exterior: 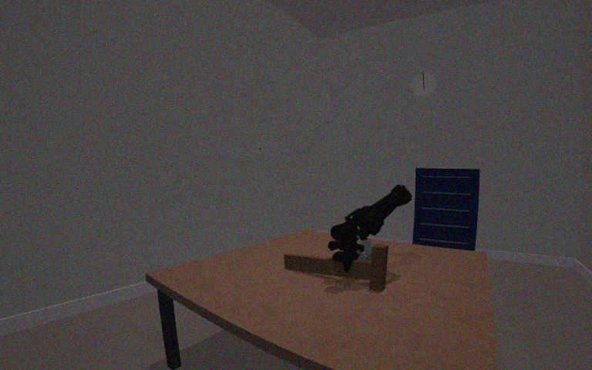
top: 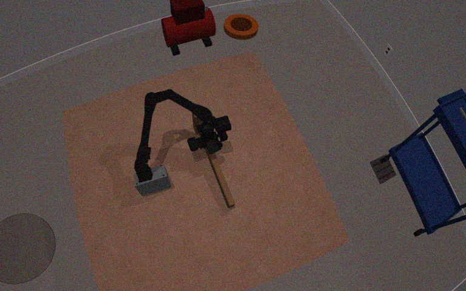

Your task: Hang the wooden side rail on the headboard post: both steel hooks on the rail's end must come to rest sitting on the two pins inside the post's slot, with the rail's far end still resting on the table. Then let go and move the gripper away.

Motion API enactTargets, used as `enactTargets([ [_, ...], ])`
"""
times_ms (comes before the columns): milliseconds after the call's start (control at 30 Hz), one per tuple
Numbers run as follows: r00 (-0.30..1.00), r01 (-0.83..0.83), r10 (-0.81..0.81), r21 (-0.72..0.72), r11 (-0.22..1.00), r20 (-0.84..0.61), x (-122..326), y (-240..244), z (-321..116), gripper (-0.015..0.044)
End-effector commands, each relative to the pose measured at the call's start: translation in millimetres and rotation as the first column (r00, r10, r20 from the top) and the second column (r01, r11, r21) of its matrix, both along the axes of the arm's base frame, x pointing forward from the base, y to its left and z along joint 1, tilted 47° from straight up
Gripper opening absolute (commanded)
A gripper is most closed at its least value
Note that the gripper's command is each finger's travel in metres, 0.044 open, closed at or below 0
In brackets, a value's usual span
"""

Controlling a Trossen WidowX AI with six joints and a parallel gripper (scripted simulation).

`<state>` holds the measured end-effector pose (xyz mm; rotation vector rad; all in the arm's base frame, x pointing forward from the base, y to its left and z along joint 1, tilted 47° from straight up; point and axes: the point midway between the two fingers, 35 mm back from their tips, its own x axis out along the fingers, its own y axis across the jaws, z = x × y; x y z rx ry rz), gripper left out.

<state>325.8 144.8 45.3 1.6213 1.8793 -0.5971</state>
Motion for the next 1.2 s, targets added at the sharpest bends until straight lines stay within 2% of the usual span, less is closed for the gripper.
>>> enactTargets([
  [0,1.0,0.007,-0.007,0.005,1.0,-0.001,0.9,-0.6,2.2,0.0],
  [1167,1.0,0.007,-0.007,0.006,1.0,-0.001,0.4,2.6,2.4,0.0],
])
